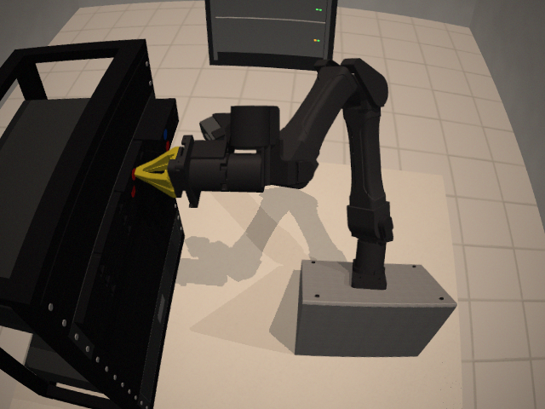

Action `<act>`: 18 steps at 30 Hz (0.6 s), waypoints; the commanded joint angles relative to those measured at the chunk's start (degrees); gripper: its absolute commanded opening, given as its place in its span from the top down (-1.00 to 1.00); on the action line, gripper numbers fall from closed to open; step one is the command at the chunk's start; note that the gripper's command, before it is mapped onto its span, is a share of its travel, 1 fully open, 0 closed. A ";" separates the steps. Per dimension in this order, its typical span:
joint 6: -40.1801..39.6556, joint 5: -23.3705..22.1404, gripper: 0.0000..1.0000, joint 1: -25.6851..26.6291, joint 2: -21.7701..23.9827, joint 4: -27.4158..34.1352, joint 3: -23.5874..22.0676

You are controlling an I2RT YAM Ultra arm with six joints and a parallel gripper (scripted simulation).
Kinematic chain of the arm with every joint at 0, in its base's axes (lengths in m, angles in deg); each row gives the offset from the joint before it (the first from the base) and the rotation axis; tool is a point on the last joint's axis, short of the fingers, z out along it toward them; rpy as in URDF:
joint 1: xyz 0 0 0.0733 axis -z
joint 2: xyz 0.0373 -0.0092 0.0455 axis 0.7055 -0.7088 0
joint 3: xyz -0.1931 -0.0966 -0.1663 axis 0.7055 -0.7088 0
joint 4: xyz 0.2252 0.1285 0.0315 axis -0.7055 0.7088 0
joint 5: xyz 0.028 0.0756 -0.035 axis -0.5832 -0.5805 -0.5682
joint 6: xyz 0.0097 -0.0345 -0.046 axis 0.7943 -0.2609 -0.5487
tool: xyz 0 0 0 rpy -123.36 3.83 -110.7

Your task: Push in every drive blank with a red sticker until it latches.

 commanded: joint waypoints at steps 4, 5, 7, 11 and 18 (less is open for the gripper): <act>-0.80 -3.37 1.00 -0.07 0.11 -2.11 4.00; -0.80 -3.38 1.00 -0.01 -0.01 -2.07 4.06; -0.82 -3.45 1.00 0.29 -0.35 -1.87 4.34; -0.83 -3.57 1.00 0.42 -0.44 -1.48 4.83; -0.81 -3.57 1.00 0.05 -0.08 -1.41 4.87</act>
